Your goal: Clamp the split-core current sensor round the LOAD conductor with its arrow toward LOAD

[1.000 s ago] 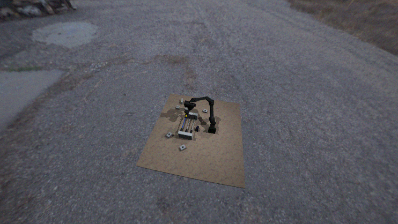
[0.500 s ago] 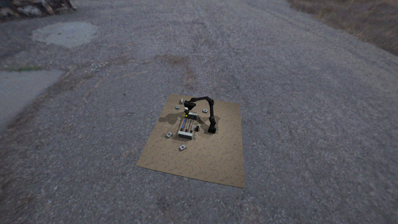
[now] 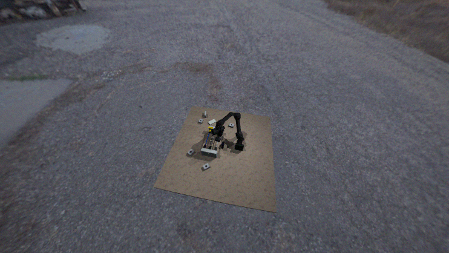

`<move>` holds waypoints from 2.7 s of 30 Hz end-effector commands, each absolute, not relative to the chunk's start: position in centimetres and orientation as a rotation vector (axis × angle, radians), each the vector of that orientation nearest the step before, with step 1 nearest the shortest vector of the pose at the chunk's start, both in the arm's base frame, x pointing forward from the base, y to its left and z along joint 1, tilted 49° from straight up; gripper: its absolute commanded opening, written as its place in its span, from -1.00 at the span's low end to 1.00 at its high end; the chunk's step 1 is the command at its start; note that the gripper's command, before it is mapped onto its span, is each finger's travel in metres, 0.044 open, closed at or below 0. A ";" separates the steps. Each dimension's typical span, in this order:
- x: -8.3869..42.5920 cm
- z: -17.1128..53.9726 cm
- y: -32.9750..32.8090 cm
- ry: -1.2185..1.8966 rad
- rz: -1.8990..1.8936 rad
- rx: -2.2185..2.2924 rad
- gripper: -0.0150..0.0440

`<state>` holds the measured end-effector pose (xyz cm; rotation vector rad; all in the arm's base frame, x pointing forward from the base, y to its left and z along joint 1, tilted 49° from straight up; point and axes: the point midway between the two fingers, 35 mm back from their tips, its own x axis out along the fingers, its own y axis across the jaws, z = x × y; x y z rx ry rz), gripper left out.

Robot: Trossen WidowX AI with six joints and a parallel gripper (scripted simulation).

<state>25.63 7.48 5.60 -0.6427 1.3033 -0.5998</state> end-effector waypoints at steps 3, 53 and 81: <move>20.1 2.7 6.8 1.442 -0.634 -0.694 1.00; 20.5 -1.0 2.6 1.439 -0.636 -0.688 0.35; 20.7 3.8 8.8 1.443 -0.627 -0.688 -0.49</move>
